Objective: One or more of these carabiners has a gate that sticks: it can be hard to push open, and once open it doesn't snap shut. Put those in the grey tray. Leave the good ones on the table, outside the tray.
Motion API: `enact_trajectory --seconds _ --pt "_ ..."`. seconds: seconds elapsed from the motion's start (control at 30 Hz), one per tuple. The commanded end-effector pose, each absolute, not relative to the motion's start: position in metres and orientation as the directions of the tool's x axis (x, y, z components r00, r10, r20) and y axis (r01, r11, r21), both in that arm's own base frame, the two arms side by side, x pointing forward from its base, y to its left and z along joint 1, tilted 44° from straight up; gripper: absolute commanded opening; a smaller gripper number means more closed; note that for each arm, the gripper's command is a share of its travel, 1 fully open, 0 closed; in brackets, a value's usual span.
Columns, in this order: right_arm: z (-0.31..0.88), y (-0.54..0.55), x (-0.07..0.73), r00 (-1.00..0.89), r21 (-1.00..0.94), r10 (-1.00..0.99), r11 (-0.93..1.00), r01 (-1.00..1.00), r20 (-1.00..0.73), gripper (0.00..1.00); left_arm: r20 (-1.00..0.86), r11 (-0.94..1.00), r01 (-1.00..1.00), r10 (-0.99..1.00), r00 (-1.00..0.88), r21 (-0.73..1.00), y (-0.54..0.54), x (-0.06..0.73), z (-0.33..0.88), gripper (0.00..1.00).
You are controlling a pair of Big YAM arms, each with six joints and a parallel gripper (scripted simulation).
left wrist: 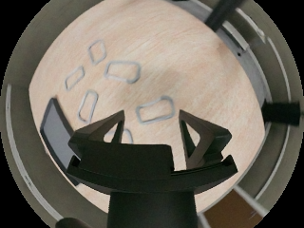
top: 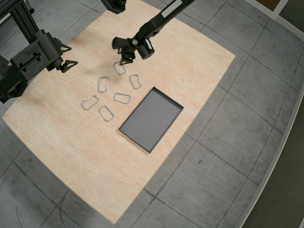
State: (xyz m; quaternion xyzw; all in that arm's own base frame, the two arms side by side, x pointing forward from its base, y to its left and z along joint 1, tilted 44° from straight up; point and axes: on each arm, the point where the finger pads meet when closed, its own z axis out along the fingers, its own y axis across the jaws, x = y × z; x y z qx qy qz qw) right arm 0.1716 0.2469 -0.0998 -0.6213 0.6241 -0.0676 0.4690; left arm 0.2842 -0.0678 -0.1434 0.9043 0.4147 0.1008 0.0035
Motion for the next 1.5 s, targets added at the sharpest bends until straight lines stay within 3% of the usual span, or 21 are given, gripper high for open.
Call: enact_trajectory --seconds 0.0,0.13,0.63,0.7,1.13,1.47 --pt "-0.097 0.247 0.176 0.202 -0.667 -0.834 0.240 -0.705 -0.514 1.00 0.222 -0.508 0.832 0.858 0.464 0.225 -0.080 0.319 -0.141 0.79" --pt "-0.097 0.247 0.176 0.202 -0.667 -0.834 0.240 -0.705 -0.514 1.00 0.228 -0.449 0.851 0.889 0.396 0.273 -0.081 0.331 -0.139 0.79" --pt "-0.097 0.247 0.176 0.202 -0.667 -0.834 0.240 -0.705 -0.514 1.00 0.060 0.160 0.798 0.970 -0.237 0.581 -0.085 0.402 -0.130 0.79" --pt "-0.097 0.247 0.176 0.202 -0.667 -0.834 0.240 -0.705 -0.514 1.00 0.060 0.160 0.798 0.970 -0.237 0.581 -0.085 0.402 -0.130 0.79" --pt "-0.097 0.247 0.176 0.202 -0.667 -0.834 0.240 -0.705 -0.514 1.00 -0.168 0.611 0.491 0.715 -0.678 0.621 -0.074 0.416 -0.144 0.79" --pt "-0.097 0.247 0.176 0.202 -0.667 -0.834 0.240 -0.705 -0.514 1.00 -0.247 0.715 0.293 0.547 -0.800 0.635 -0.059 0.421 -0.150 0.79"
